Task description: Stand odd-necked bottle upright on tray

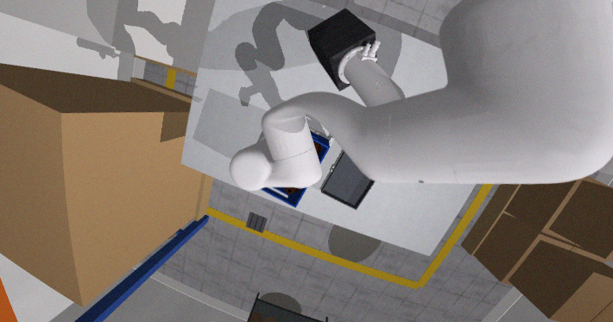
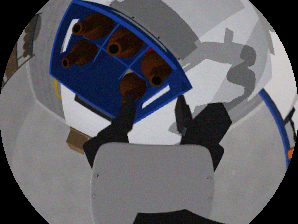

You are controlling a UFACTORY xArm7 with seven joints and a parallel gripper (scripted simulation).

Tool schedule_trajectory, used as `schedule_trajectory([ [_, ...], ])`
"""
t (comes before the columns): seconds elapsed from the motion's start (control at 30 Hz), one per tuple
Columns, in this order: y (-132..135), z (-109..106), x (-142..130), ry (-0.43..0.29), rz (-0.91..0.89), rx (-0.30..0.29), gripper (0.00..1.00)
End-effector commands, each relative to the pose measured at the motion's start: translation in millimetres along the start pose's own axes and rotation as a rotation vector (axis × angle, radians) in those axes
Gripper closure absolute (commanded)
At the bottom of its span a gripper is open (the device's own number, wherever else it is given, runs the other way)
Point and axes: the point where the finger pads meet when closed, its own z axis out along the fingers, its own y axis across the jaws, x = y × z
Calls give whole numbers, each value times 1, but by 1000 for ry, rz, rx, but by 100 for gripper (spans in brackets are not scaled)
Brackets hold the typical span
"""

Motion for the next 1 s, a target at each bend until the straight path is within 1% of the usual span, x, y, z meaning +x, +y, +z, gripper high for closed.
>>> schedule_trajectory([
  [0.0, 0, 3, 2, 4, 0, 0, 35],
  [0.5, 1, 22, 3, 4, 0, 0, 35],
  [0.97, 1, 30, 3, 4, 0, 0, 35],
])
